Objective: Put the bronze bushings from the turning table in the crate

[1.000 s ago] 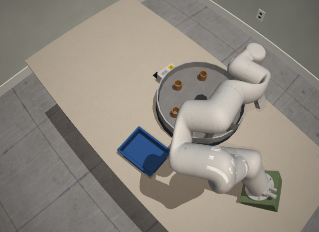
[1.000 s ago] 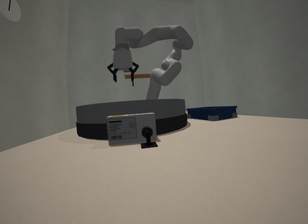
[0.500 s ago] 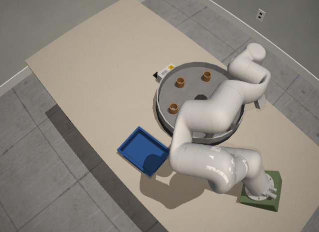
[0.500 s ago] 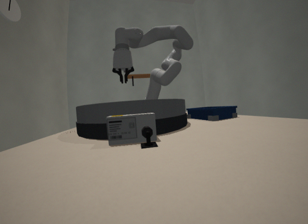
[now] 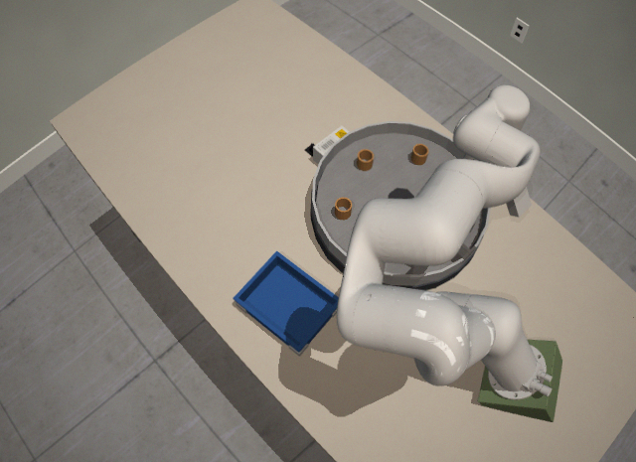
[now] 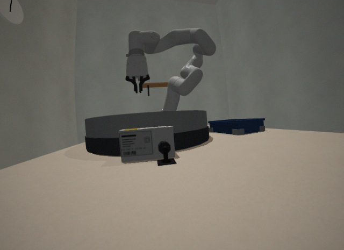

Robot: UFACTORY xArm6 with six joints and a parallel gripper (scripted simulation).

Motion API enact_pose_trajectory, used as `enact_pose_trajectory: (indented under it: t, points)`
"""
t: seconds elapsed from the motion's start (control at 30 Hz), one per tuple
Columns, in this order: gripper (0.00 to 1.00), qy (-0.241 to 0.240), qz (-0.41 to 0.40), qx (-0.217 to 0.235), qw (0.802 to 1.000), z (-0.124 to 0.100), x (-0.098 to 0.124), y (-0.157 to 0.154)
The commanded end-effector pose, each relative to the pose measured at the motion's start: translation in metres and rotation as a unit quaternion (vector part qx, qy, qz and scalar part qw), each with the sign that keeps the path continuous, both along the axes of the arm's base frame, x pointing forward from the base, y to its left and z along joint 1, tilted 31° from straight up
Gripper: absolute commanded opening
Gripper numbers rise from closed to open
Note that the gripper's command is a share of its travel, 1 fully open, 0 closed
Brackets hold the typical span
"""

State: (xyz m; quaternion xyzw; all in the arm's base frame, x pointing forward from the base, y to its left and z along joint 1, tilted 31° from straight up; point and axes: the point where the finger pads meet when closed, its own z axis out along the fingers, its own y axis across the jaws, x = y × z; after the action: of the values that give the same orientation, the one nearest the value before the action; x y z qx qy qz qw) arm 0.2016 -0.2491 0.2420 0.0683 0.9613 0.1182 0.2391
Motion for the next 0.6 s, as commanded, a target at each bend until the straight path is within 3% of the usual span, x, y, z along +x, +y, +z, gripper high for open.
enact_pose_trajectory:
  t: [0.0, 0.1, 0.57]
  points:
    - [0.12, 0.0, 0.0, -0.002, 1.0, 0.0011, 0.0001, -0.0009]
    - [0.15, 0.0, 0.0, -0.002, 1.0, 0.0011, 0.0001, -0.0009]
    - [0.15, 0.0, 0.0, -0.002, 1.0, 0.0011, 0.0001, -0.0009]
